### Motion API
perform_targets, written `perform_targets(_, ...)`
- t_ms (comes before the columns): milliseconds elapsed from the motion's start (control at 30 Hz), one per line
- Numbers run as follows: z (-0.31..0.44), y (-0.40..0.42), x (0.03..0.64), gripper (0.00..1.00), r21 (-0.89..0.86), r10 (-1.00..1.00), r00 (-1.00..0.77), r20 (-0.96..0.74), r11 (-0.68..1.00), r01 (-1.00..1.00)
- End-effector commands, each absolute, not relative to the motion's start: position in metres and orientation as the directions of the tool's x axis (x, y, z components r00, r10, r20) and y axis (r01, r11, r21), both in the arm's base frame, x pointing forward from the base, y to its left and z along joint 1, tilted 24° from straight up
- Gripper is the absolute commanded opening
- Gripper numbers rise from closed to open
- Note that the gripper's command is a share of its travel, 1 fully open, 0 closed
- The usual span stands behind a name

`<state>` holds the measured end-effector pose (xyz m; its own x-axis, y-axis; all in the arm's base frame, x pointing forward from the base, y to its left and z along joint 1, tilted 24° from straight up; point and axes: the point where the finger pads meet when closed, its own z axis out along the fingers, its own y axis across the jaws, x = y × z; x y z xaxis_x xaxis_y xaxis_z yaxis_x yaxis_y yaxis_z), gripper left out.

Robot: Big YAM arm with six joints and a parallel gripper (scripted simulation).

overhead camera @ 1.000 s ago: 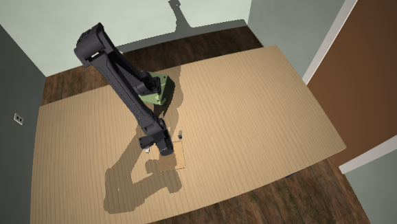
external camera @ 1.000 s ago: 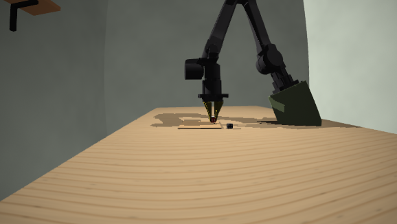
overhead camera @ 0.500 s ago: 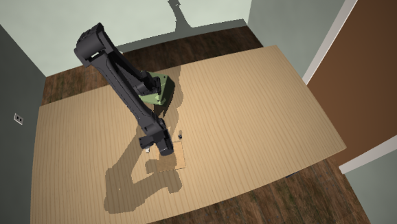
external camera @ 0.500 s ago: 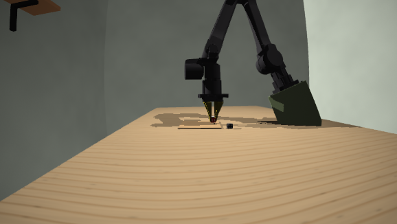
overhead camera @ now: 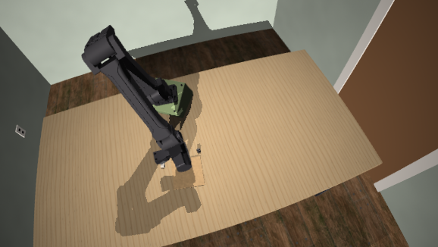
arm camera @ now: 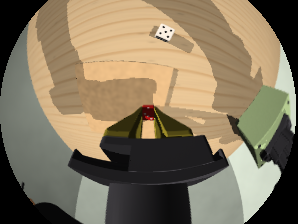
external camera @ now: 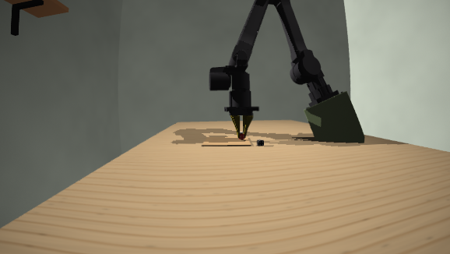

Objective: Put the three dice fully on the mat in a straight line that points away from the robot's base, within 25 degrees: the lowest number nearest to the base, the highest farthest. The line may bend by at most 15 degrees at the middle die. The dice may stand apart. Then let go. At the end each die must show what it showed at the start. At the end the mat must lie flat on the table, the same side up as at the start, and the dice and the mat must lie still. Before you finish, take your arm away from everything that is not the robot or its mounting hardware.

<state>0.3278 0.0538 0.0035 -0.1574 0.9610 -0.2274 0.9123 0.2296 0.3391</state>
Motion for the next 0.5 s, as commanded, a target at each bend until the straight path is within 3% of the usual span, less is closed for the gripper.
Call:
perform_targets(0, 0.0087, 0.0526, 0.3425, 0.11, 0.366, 0.963, -0.147, -0.227, 0.225, 0.903)
perform_targets(467, 0.0073, 0.0520, 0.3424, 0.11, 0.367, 0.963, -0.147, -0.227, 0.224, 0.903)
